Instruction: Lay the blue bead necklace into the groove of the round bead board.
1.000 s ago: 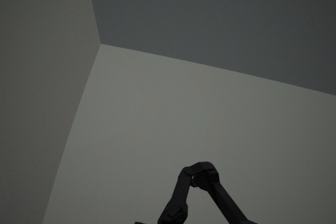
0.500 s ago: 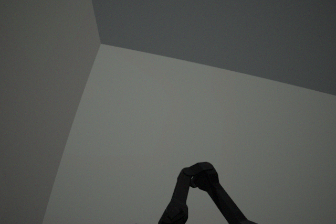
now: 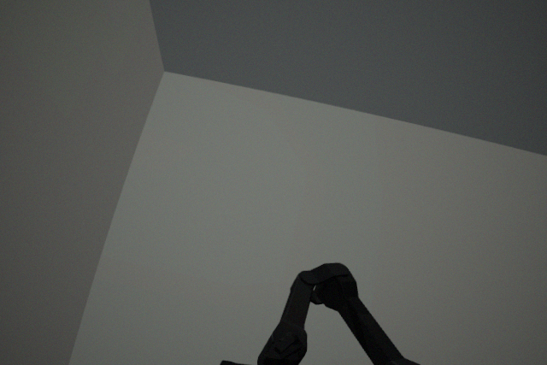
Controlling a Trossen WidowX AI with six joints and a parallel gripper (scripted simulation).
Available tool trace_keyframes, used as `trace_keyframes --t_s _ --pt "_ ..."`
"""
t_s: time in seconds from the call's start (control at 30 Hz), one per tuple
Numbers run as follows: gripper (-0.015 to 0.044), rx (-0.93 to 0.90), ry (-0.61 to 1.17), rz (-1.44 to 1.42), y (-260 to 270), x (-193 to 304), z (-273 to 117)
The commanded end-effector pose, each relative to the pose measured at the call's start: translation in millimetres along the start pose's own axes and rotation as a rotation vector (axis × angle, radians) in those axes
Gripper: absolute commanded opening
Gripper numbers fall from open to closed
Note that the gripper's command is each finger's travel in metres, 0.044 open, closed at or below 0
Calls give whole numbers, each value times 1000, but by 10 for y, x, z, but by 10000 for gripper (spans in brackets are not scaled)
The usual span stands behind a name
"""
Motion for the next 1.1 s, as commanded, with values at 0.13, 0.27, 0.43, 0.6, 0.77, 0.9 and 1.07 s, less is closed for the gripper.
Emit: trace_keyframes --t_s 0.13,0.27,0.43,0.6,0.77,0.9,1.07 --pt "440 -2 0 5 1 0 -5" --pt "440 -2 0 5 1 0 -5" --pt "309 -3 0 290 -31 -50 -120" --pt "177 -3 0 690 -75 -109 -290" --pt "120 -3 0 743 -81 -115 -313" --pt "120 -3 0 743 -81 -116 -300" --pt "120 -5 -5 749 -88 -129 -244"
Point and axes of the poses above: the point midway between the two fingers, 35 mm back from their tips, its own z axis out along the fingers, its own y axis across the jaws, x = y × z, the point moved 3 cm from there along -z, back along the fingers, and after that the axes turned 10 degrees about -z, right-handed, at the moved point
